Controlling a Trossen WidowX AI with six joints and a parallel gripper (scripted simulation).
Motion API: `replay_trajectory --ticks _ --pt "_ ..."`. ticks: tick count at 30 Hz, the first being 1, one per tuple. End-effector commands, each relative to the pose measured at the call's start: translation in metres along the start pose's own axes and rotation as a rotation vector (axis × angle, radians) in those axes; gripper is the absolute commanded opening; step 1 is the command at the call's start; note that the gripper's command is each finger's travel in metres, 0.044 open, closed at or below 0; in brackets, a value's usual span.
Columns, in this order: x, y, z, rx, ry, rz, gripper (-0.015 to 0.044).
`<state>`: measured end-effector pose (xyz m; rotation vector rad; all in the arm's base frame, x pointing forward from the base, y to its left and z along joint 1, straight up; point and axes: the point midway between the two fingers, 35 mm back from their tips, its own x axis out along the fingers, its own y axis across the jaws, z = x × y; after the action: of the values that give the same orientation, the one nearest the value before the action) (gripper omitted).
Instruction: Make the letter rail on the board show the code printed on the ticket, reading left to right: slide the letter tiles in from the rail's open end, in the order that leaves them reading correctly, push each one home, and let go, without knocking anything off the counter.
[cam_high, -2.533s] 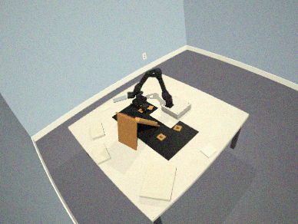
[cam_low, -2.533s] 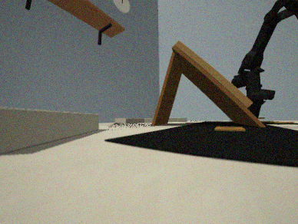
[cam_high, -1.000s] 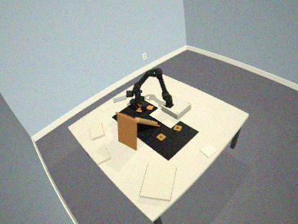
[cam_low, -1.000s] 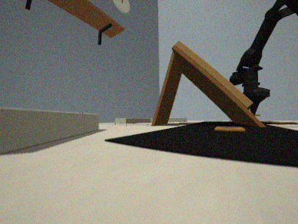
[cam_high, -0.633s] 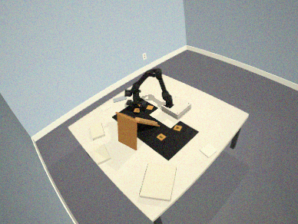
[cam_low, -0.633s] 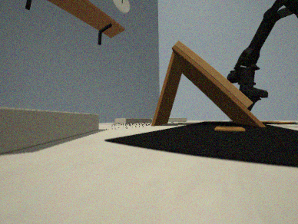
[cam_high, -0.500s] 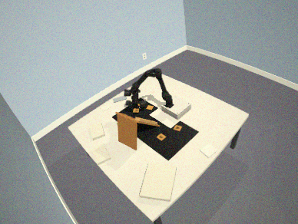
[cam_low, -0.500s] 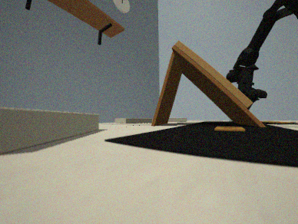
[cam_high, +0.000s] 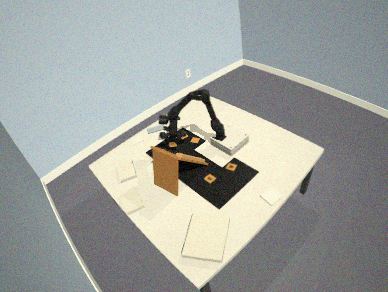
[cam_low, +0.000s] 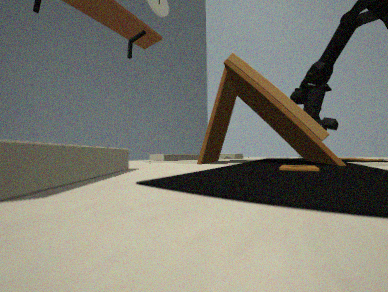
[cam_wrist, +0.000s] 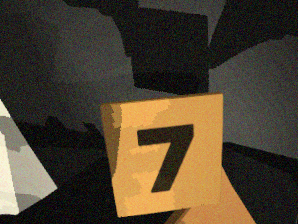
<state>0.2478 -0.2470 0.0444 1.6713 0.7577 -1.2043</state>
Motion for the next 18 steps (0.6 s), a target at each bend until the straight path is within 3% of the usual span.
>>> replay_trajectory --ticks 1,18 --pt "-0.002 0.014 -0.002 -0.143 0.014 0.041 0.0" --pt "-0.013 0.055 -0.01 -0.694 0.023 0.187 0.0"
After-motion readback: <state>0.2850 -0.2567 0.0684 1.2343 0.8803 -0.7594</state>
